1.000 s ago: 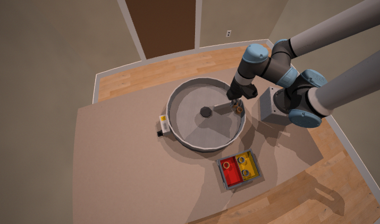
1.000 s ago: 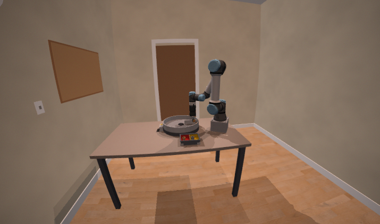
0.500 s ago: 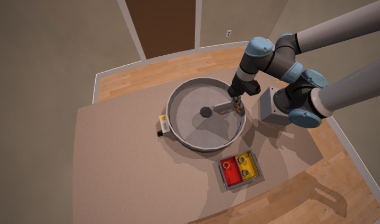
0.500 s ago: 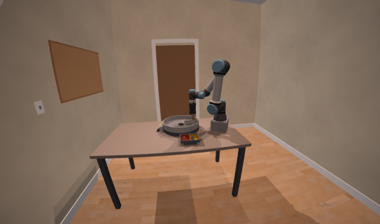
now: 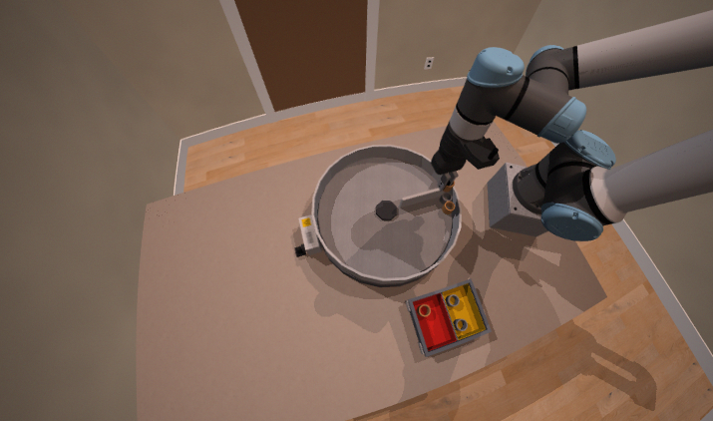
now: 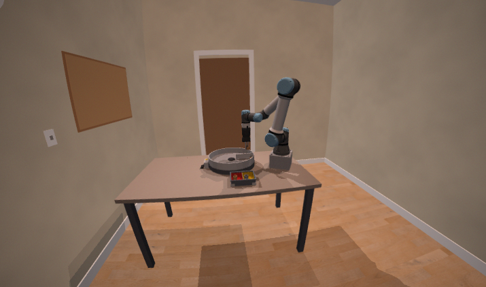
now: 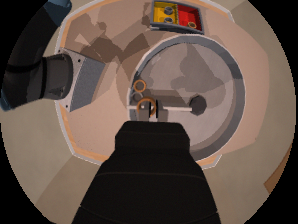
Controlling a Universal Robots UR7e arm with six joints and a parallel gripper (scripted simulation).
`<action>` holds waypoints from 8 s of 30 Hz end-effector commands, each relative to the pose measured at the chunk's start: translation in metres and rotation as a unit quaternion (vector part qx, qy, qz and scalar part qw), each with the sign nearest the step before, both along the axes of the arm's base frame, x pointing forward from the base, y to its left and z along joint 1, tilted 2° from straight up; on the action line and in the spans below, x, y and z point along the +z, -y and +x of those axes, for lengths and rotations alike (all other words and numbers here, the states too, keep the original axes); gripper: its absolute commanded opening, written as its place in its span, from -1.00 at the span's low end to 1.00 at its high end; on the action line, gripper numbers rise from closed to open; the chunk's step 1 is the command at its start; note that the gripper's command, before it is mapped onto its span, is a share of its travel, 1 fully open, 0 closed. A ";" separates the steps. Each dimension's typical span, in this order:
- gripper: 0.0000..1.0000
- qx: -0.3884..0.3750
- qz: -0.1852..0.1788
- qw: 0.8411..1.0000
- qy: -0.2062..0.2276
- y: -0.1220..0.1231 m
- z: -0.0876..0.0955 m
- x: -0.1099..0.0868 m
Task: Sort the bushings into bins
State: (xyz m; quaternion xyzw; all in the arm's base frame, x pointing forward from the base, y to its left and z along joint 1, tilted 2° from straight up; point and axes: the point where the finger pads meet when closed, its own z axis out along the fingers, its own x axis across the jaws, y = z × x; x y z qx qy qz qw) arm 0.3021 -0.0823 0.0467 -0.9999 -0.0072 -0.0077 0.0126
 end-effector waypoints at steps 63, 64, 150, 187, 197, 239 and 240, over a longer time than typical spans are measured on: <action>-1.00 0.000 0.000 1.000 0.000 -0.300 0.100 0.016; -1.00 0.000 0.000 1.000 0.000 -0.300 0.100 0.016; -1.00 0.000 0.001 1.000 0.000 -0.352 0.118 -0.085; -1.00 0.000 0.001 1.000 0.000 -0.353 0.119 -0.106; -1.00 0.000 0.001 1.000 0.000 -0.353 0.119 -0.107; -1.00 0.000 0.001 1.000 0.000 -0.354 0.119 -0.130; -1.00 0.000 0.001 1.000 0.000 -0.354 0.119 -0.130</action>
